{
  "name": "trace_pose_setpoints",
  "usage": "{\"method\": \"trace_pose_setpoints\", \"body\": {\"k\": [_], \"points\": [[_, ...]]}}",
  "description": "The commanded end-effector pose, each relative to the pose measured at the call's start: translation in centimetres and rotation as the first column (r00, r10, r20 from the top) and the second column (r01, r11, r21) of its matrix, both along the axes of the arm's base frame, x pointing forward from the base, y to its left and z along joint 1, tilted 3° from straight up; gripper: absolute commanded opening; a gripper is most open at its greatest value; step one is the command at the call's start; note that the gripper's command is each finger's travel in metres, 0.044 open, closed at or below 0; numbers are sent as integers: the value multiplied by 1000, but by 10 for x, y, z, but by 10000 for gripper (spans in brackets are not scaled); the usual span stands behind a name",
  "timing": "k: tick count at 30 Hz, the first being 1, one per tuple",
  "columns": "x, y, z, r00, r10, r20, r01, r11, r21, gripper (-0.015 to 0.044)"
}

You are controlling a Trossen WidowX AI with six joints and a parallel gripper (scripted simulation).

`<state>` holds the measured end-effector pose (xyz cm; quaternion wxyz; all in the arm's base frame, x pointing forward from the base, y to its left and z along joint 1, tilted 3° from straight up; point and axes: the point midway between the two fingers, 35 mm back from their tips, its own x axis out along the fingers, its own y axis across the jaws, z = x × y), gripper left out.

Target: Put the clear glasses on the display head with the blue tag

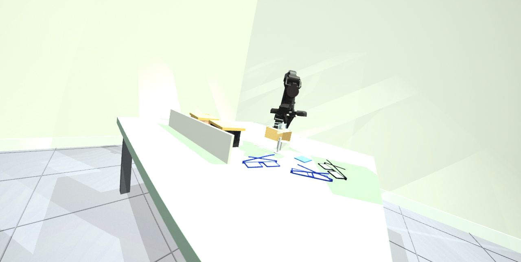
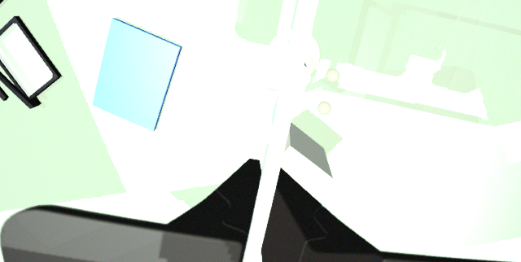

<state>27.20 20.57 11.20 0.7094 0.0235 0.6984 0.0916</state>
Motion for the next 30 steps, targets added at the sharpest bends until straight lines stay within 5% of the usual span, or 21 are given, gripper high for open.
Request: {"method": "trace_pose_setpoints", "body": {"k": [1, 30], "points": [[4, -18, 2, 999, 52, 4, -52, 999, 18, 0], [19, -150, 15, 886, 407, 221, -435, 895, 98, 0]]}}
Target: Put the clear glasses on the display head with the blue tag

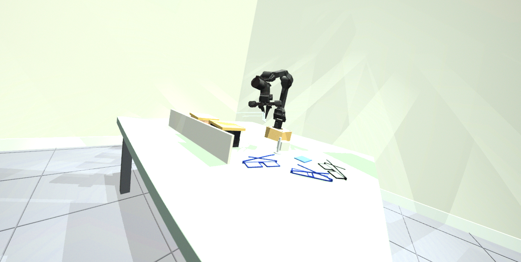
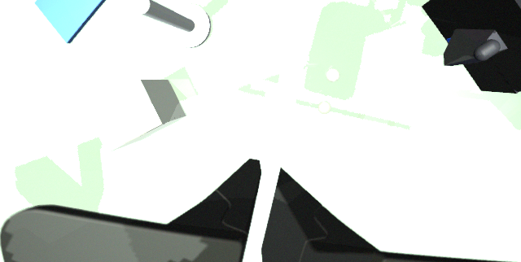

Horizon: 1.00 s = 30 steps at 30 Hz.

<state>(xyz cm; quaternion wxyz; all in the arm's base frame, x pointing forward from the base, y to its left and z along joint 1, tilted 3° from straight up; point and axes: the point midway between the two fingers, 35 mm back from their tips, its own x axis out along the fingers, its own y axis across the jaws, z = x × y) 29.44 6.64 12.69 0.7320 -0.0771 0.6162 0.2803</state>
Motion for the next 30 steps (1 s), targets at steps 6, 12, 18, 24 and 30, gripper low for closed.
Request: {"method": "trace_pose_setpoints", "body": {"k": [6, 12, 18, 24, 30], "points": [[-8, -35, 3, 990, 107, 89, -110, 994, 22, 0], [-14, -59, 5, 971, 177, 163, -182, 983, 18, 0], [-21, -81, 8, 940, 243, 240, -250, 968, -1, 0], [-30, -101, 10, 898, 307, 316, -311, 950, -37, 0], [-40, -120, 12, 845, 370, 386, -365, 927, -90, 0]]}}
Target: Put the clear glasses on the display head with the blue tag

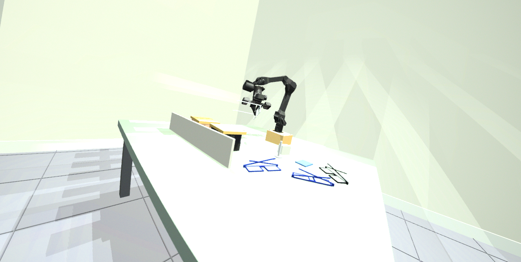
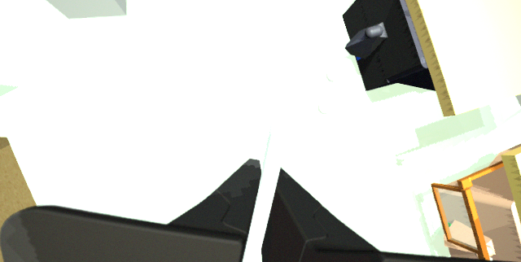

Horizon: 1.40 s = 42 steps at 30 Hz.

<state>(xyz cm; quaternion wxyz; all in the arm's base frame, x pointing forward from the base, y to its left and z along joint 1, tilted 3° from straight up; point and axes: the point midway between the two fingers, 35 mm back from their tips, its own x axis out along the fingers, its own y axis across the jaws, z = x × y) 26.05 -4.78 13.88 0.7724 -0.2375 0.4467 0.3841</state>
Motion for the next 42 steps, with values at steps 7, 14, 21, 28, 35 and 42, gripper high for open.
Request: {"method": "trace_pose_setpoints", "body": {"k": [7, 14, 21, 28, 35, 42], "points": [[-20, -26, 2, 985, 102, 139, -94, 994, -57, 0], [-34, -44, 4, 956, 176, 235, -148, 980, -131, 0], [-50, -60, 6, 914, 253, 316, -187, 956, -225, 0], [-66, -74, 8, 864, 334, 376, -209, 918, -336, 0], [-82, -86, 9, 811, 419, 408, -216, 863, -457, 0], [-98, -96, 11, 759, 506, 409, -209, 785, -582, 0]]}}
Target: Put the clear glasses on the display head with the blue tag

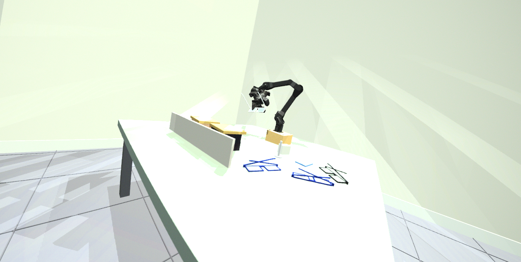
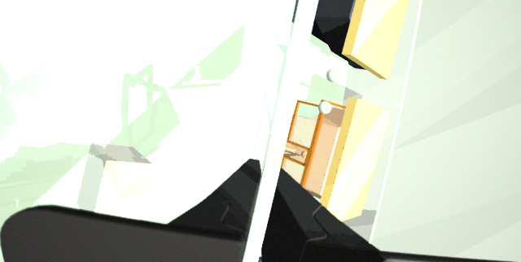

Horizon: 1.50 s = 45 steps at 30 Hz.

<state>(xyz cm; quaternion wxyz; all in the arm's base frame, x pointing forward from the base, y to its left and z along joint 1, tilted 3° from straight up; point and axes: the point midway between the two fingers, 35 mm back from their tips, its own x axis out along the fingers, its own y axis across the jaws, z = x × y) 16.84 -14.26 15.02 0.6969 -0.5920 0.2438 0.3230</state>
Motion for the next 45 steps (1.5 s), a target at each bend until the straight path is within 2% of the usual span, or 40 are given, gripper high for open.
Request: {"method": "trace_pose_setpoints", "body": {"k": [1, 5, 6, 33, 45], "points": [[-9, -2, -1, 999, 24, 38, -21, 998, -63, 0], [-16, -6, 0, 997, 44, 67, -35, 991, -132, 0], [-12, -6, 1, 999, 28, 47, -24, 995, -96, 3], [-12, -6, 1, 999, 28, 47, -24, 995, -96, 0], [5, 9, -10, 997, 42, -68, -42, 999, 10, 0]]}}
